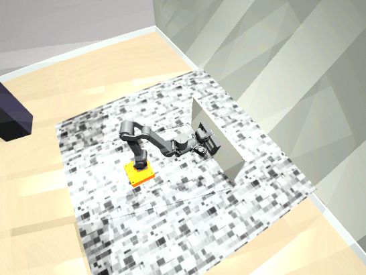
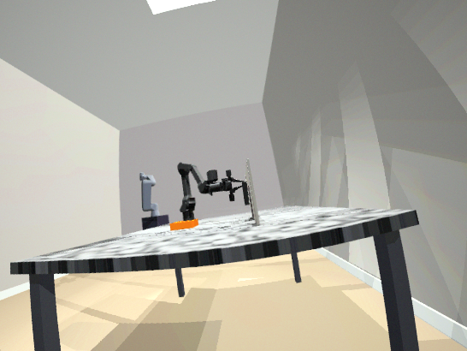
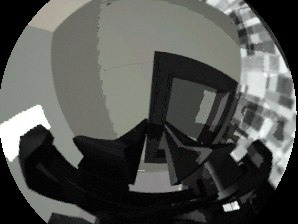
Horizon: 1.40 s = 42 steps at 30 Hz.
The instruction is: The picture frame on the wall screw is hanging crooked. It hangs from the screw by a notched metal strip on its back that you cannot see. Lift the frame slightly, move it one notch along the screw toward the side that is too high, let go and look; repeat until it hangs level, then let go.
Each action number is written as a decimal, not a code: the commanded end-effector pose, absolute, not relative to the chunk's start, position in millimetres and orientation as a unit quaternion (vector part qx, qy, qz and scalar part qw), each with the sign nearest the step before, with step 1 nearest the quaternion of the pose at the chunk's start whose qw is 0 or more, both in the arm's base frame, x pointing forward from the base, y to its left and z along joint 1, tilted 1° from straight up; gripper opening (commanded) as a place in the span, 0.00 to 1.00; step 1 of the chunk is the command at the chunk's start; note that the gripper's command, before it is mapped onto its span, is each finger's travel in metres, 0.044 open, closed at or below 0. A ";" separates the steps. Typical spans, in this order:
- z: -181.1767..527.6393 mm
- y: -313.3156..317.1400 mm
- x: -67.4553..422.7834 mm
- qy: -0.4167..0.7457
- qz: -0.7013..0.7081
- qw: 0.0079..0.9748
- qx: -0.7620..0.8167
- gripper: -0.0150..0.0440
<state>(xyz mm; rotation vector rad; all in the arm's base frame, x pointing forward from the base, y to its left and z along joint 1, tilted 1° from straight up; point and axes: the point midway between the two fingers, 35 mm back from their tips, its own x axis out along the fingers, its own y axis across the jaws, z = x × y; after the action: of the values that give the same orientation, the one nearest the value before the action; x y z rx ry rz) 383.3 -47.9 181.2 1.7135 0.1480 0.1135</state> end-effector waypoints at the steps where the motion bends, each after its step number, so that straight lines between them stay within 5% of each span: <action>1: 188.3 -48.3 384.0 0.057 0.056 0.653 0.753 0.25; 42: 184.4 -43.8 383.4 0.057 0.056 0.652 0.754 0.25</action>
<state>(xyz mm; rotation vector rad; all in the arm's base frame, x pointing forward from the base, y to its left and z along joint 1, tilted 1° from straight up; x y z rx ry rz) 383.5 -43.7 182.1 1.7101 0.1402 0.1197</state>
